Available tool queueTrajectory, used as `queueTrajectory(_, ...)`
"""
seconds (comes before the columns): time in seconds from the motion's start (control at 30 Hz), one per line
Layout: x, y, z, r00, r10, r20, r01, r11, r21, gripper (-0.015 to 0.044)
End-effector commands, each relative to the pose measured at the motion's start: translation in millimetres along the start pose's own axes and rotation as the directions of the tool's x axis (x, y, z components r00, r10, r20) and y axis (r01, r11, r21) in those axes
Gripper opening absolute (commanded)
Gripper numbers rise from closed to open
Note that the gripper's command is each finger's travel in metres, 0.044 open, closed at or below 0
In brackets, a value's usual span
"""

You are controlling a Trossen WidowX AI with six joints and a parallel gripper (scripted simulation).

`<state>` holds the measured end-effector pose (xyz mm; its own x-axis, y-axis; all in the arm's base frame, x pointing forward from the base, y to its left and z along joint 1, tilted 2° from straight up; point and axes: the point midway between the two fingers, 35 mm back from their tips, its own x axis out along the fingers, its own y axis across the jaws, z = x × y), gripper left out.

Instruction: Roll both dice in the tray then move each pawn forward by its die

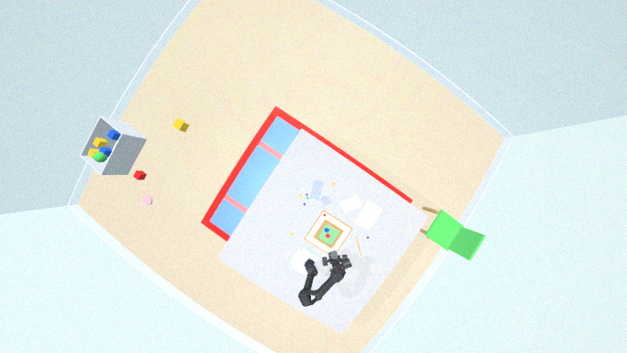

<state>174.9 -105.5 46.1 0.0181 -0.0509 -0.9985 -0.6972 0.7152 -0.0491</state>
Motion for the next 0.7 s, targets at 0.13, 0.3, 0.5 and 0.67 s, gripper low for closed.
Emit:
queueTrajectory(0.13,23.5,3.9,-2.2,1.000,0.012,-0.008,-0.012,1.000,-0.003,0.0000)
queueTrajectory(0.3,26.0,3.9,-2.2,1.000,0.012,-0.008,-0.012,1.000,-0.003,0.0000)
queueTrajectory(0.5,35.0,3.9,-2.3,1.000,0.012,-0.008,-0.012,1.000,-0.003,0.0000)
queueTrajectory(0.67,35.0,2.1,-1.1,1.000,0.006,-0.002,-0.006,1.000,0.000,0.0026)
